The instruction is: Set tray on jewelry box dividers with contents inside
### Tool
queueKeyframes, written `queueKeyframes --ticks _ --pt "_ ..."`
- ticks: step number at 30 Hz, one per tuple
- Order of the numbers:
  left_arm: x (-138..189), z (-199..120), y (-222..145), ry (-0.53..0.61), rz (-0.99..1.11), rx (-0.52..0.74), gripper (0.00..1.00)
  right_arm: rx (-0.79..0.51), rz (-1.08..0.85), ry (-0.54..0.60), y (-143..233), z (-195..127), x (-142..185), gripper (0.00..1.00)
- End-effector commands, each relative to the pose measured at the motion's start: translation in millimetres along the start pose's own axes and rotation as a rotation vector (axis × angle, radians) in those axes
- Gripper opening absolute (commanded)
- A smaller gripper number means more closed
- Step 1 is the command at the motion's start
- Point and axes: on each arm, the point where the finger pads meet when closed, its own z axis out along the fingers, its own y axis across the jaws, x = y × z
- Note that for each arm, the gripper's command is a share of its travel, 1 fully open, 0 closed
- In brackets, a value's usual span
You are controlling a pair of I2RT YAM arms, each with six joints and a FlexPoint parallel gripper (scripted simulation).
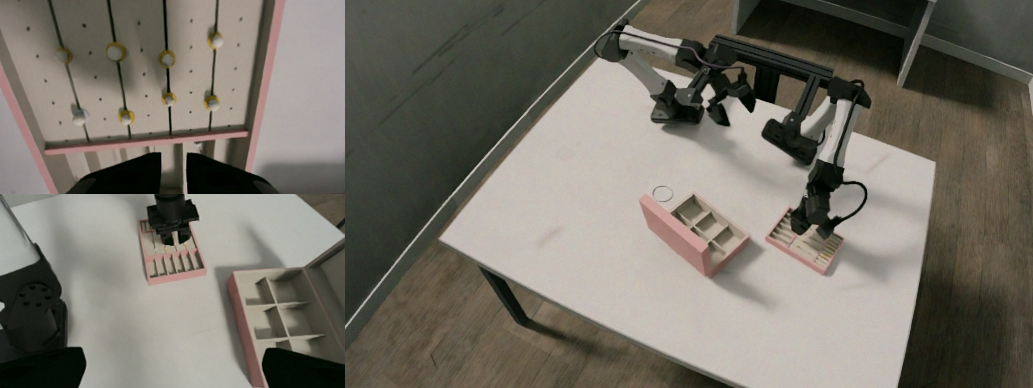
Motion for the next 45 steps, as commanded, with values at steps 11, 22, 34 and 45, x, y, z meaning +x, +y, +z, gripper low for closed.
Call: queueKeyframes --ticks 11,22,34,45 --pt "43 23 13 0.012 -0.053 -0.121 0.16 0.014 -0.031 -0.012 5 8 6 1.00" --pt "46 35 17 0.024 -0.047 -0.129 0.16 0.013 -0.029 -0.020 5 8 3 1.00" --pt "41 46 16 0.021 -0.046 -0.121 0.12 0.013 -0.028 -0.020 5 8 3 1.00" --pt "44 45 16 0.020 -0.050 -0.123 0.00 0.013 -0.028 -0.020 5 8 3 1.00"
